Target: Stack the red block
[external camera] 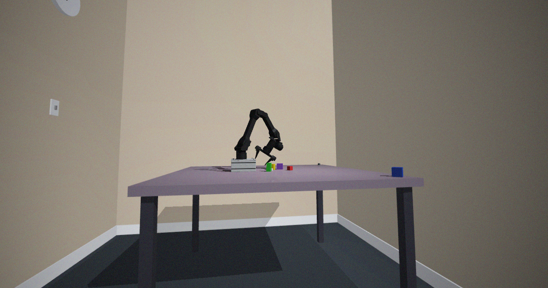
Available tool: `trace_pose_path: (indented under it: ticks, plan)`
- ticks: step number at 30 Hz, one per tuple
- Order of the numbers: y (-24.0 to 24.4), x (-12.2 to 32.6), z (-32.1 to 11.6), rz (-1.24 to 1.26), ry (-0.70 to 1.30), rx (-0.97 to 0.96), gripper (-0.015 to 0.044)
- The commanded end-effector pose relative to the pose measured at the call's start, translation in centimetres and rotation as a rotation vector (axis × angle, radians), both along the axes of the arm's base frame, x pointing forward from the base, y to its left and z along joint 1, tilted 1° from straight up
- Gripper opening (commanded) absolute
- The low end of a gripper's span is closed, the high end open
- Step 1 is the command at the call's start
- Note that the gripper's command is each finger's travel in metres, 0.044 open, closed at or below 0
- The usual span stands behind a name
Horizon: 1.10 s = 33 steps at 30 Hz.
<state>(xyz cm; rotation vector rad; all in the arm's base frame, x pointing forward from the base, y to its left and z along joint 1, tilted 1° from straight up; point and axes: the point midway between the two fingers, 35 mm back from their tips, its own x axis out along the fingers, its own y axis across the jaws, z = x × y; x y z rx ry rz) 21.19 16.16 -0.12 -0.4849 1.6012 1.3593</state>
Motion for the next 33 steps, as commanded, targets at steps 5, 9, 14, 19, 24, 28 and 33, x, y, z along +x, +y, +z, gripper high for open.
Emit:
trace_pose_path:
  ticks: [5,9,14,19,24,28,33]
  plan:
    - [-4.3,6.7,1.7,-0.150,-0.216,-0.103,0.0440]
    - [-6.1,8.9,2.5,-0.187,-0.302,-0.124,0.0440]
    - [-8.7,10.6,3.0,-0.269,-0.347,-0.166,0.0440]
    - [-13.5,12.2,3.5,-0.433,-0.369,-0.262,0.0440]
    - [-18.7,13.0,4.1,-0.607,-0.379,-0.366,0.0440]
    - [-22.8,13.1,4.6,-0.748,-0.381,-0.451,0.0440]
    - [-24.2,12.9,4.7,-0.799,-0.380,-0.482,0.0440]
